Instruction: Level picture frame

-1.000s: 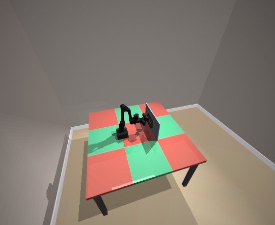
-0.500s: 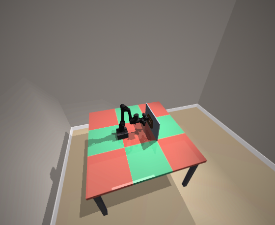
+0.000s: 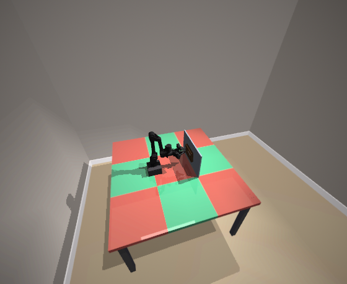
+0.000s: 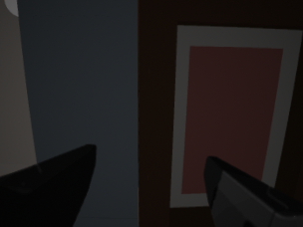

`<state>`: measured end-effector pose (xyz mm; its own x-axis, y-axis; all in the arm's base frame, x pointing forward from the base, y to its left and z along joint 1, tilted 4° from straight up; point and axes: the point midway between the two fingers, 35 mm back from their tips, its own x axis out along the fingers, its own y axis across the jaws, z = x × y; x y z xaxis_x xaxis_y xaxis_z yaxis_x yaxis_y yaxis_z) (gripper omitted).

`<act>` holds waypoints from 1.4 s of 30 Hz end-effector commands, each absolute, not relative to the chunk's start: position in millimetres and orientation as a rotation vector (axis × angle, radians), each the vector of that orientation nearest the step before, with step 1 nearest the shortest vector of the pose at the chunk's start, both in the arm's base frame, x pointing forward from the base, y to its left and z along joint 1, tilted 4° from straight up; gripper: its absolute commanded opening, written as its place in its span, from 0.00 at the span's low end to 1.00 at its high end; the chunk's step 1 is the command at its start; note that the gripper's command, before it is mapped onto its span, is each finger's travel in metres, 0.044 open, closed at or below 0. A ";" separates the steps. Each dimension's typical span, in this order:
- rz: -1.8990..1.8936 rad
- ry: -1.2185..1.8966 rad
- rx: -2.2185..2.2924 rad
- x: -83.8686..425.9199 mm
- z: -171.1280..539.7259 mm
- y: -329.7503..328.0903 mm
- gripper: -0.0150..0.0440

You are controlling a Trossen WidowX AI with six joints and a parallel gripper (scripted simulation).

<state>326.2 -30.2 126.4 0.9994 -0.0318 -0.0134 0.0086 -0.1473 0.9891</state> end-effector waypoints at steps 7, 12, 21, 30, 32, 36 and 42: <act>-0.059 0.007 1.751 307.2 127.7 -41.9 0.69; -0.082 0.040 1.760 290.1 138.1 -63.3 0.69; -0.099 0.088 1.808 244.1 154.0 -81.3 0.69; -0.080 0.111 1.885 195.2 162.0 -69.2 0.69; -0.070 0.111 1.904 185.9 162.4 -63.1 0.69; -0.043 0.105 1.935 171.4 162.6 -50.4 0.69; -0.039 0.104 1.946 168.6 161.6 -46.6 0.69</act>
